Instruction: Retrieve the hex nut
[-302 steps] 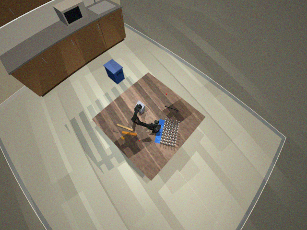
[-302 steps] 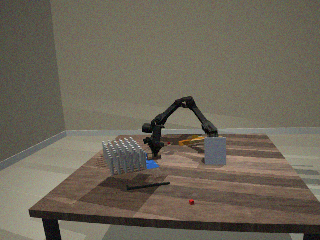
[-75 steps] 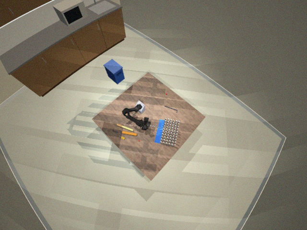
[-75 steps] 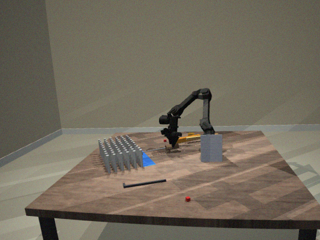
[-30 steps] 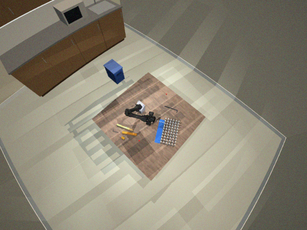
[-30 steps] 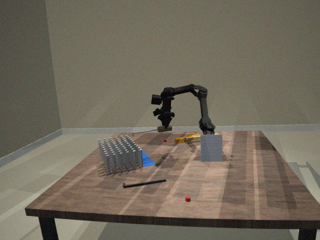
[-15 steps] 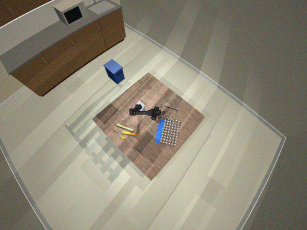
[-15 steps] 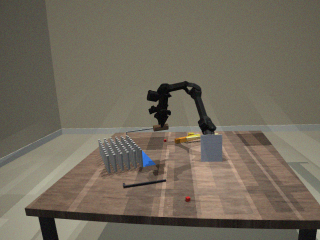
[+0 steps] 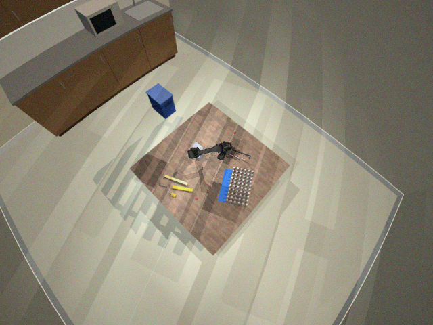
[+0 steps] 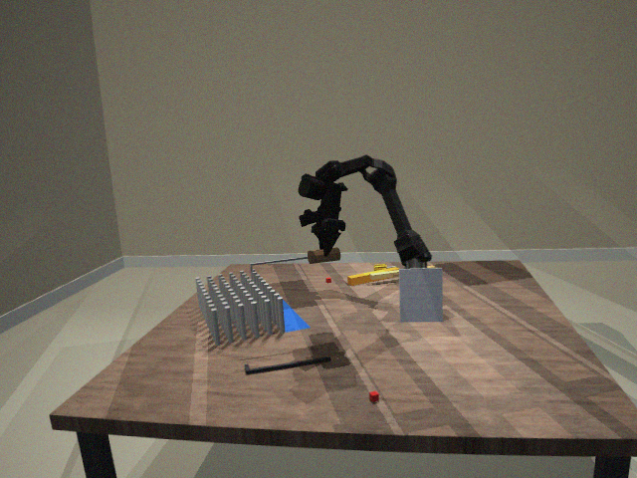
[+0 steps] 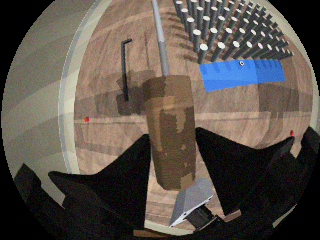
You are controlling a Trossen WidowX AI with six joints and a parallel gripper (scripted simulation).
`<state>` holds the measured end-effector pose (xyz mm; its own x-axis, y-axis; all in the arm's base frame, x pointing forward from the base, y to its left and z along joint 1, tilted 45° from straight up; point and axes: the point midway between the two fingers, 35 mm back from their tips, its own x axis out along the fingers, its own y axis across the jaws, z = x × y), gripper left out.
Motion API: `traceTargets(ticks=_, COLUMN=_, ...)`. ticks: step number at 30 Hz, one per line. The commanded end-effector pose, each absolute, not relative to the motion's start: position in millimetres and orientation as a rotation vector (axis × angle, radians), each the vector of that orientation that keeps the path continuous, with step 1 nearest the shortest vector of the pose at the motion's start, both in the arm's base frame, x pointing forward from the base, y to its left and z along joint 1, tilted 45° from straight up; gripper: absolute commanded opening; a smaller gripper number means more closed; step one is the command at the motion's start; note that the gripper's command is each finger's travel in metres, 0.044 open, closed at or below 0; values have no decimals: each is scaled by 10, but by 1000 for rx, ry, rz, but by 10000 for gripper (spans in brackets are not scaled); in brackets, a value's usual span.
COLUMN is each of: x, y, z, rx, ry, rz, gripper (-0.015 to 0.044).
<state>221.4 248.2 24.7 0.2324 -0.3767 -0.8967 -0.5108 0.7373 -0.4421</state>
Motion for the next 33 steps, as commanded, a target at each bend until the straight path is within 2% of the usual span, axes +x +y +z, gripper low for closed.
traceTargets(ticks=1, x=2065, y=2720, z=91, rx=-787, ry=1360, rz=104, gripper=0)
traceTargets(ticks=18, x=1210, y=3411, z=-615, rx=-681, ry=1318, rz=7, gripper=0)
traceTargets(ticks=33, x=272, y=3640, z=-1327, rx=-580, ry=1258, rz=-89, gripper=0)
